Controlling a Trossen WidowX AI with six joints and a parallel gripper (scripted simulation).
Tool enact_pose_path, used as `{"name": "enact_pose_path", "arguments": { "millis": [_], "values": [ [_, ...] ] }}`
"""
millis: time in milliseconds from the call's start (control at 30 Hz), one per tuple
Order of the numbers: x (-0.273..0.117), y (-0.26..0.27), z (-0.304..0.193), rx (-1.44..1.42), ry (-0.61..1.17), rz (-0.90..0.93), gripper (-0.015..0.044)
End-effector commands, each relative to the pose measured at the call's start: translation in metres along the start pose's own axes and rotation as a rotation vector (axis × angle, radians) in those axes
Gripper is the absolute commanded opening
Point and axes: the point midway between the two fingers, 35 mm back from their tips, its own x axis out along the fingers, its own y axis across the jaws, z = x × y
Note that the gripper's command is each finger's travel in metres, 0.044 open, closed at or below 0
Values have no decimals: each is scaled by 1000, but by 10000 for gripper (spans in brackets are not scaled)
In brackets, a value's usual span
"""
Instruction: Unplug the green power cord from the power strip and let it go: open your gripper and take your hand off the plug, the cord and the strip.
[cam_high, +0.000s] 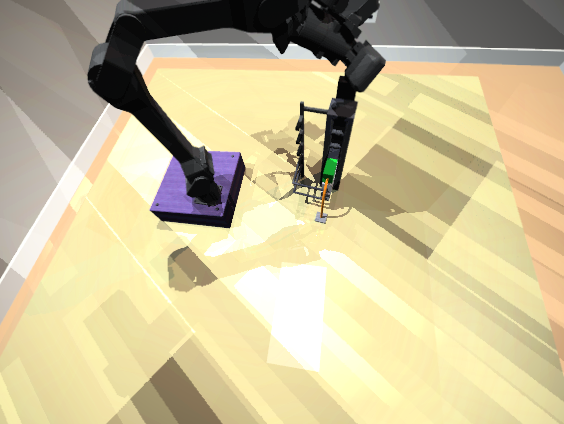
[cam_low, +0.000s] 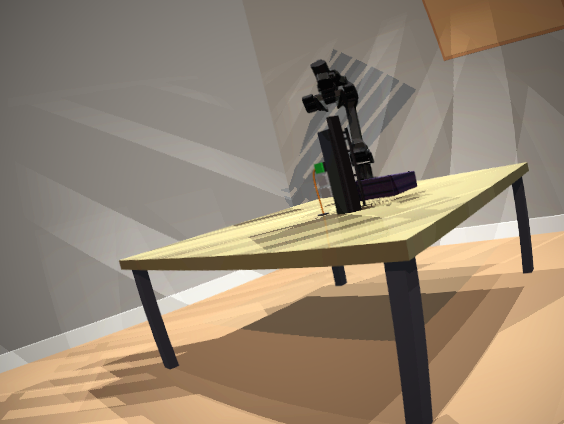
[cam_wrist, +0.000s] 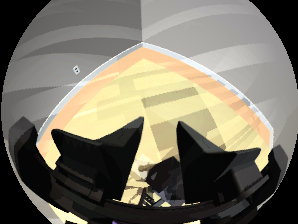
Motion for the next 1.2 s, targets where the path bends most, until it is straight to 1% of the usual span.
{"name": "enact_pose_path", "arguments": {
  "millis": [0, 100, 267, 400, 500, 667, 733, 1167],
  "values": [
    [-5, -32, 1, 171, -12, -109, 160],
    [-12, -67, -8, 379, 3, -190, 160],
    [-7, -105, -54, 848, 141, -329, 160],
    [-6, -125, -94, 1219, 248, -480, 160],
    [-8, -135, -130, 1534, 334, -655, 160],
    [-22, -145, -182, 1988, 416, -1021, 160],
    [-24, -145, -188, 2041, 421, -1077, 160],
    [-24, -145, -188, 2041, 421, -1077, 160]
  ]
}}
